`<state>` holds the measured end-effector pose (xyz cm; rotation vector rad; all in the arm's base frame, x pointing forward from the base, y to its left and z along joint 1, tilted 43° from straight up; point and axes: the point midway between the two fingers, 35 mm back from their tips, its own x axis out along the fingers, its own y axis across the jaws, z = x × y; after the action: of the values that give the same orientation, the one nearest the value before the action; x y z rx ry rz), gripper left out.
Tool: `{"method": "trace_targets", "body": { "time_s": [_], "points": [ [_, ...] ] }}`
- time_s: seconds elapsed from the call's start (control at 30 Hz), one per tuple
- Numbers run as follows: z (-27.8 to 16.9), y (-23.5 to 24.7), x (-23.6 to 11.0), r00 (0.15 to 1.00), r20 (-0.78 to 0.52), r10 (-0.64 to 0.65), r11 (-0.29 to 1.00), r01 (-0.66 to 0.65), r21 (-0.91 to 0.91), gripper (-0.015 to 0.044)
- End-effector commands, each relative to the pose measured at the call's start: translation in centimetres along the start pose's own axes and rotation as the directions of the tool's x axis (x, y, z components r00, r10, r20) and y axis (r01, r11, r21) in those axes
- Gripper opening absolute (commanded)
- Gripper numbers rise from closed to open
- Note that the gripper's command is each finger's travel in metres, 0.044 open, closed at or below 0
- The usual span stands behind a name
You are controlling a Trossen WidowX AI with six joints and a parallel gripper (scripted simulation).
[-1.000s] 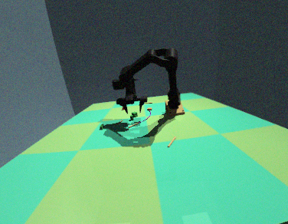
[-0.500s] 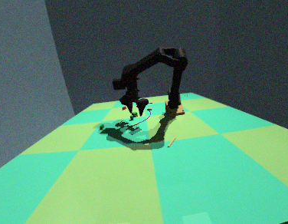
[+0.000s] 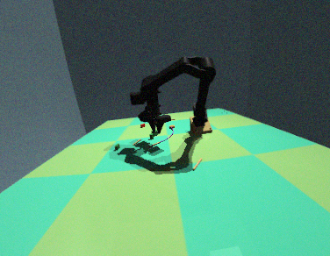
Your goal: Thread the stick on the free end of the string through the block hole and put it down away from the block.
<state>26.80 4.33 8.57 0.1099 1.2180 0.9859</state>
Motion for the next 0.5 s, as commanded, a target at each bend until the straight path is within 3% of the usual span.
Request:
{"method": "trace_targets", "body": {
  "time_s": [0.0, 0.47],
  "points": [
    [-0.01, 0.1, 0.01, 1.0, 0.001, 0.004, 1.0, -0.004, 0.005, 0.0124],
    [0.03, 0.03, 0.74, 1.0, 0.001, 0.003, 1.0, -0.003, 0.005, 0.0124]
  ]
}}
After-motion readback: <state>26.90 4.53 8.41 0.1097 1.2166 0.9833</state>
